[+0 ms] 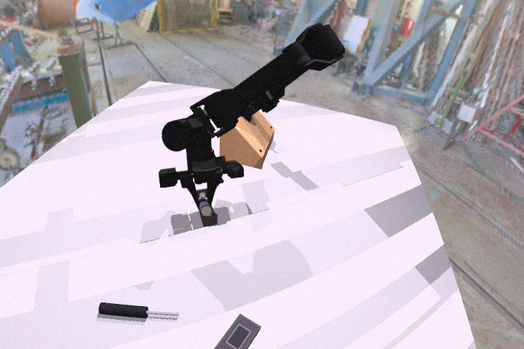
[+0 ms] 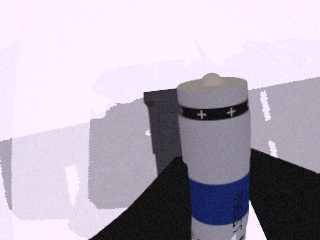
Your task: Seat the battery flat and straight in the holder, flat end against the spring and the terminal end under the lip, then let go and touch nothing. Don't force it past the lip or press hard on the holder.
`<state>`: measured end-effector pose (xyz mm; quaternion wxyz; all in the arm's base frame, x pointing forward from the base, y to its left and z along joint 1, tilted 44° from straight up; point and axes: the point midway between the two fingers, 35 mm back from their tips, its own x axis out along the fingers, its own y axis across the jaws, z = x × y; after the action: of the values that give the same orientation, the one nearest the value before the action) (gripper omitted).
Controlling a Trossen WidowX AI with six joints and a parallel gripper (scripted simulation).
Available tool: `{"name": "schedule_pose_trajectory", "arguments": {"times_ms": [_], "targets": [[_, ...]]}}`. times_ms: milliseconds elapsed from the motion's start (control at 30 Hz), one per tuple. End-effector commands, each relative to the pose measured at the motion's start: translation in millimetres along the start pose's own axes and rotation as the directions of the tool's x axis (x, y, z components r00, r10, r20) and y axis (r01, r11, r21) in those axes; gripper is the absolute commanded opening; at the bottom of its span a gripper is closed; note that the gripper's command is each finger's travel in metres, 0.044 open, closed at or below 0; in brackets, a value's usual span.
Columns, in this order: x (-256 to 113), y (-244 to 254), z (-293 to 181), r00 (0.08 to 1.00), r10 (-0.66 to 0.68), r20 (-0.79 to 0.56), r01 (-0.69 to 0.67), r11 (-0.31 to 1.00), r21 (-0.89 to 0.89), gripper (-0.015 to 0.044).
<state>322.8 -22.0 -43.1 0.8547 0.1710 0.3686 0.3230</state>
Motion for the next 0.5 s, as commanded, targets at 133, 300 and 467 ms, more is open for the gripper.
{"name": "schedule_pose_trajectory", "arguments": {"times_ms": [133,300,467], "targets": [[2.0,1.8,-4.6,0.999,0.002,0.037,-0.002,1.0,0.014,0.0078],[2.4,3.1,-5.9,0.998,-0.002,0.058,0.002,1.0,0.014,0.0078],[2.4,4.8,-7.0,0.997,-0.006,0.078,0.005,1.0,0.015,0.0078]]}}
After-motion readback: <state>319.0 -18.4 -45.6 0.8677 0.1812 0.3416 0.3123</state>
